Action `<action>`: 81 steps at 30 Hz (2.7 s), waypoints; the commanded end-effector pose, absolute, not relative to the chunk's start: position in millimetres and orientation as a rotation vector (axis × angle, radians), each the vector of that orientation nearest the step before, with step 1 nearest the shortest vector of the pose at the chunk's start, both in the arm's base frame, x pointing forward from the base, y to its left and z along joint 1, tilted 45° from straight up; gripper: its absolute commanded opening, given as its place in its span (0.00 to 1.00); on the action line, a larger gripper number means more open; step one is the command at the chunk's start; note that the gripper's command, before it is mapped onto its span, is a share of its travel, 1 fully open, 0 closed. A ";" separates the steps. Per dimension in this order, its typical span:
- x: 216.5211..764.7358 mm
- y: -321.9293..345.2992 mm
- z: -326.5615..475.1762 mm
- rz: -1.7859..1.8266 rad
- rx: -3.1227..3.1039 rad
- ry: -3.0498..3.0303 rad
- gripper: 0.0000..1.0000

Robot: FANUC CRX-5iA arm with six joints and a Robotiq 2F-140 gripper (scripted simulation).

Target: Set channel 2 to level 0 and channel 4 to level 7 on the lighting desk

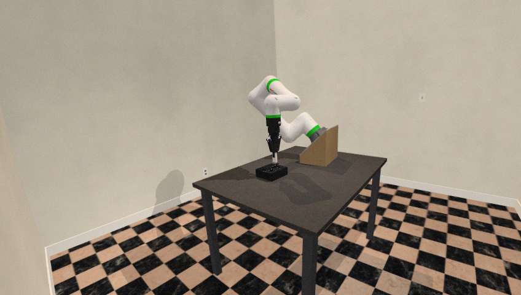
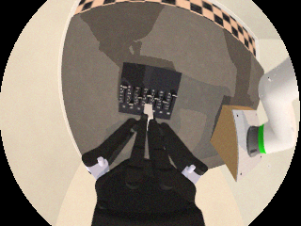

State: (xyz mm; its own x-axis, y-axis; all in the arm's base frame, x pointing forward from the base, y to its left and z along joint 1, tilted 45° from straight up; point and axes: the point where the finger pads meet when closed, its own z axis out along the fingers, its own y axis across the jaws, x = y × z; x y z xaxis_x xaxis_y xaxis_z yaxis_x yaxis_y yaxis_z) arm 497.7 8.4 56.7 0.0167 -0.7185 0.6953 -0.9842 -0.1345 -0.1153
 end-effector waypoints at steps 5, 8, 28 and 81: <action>497.8 8.6 56.8 0.890 1.899 -1.737 0.00; 497.8 8.6 56.8 0.890 1.899 -1.737 0.00; 489.9 38.8 88.2 0.890 1.899 -1.737 1.00; 486.2 53.1 103.1 0.890 1.899 -1.737 1.00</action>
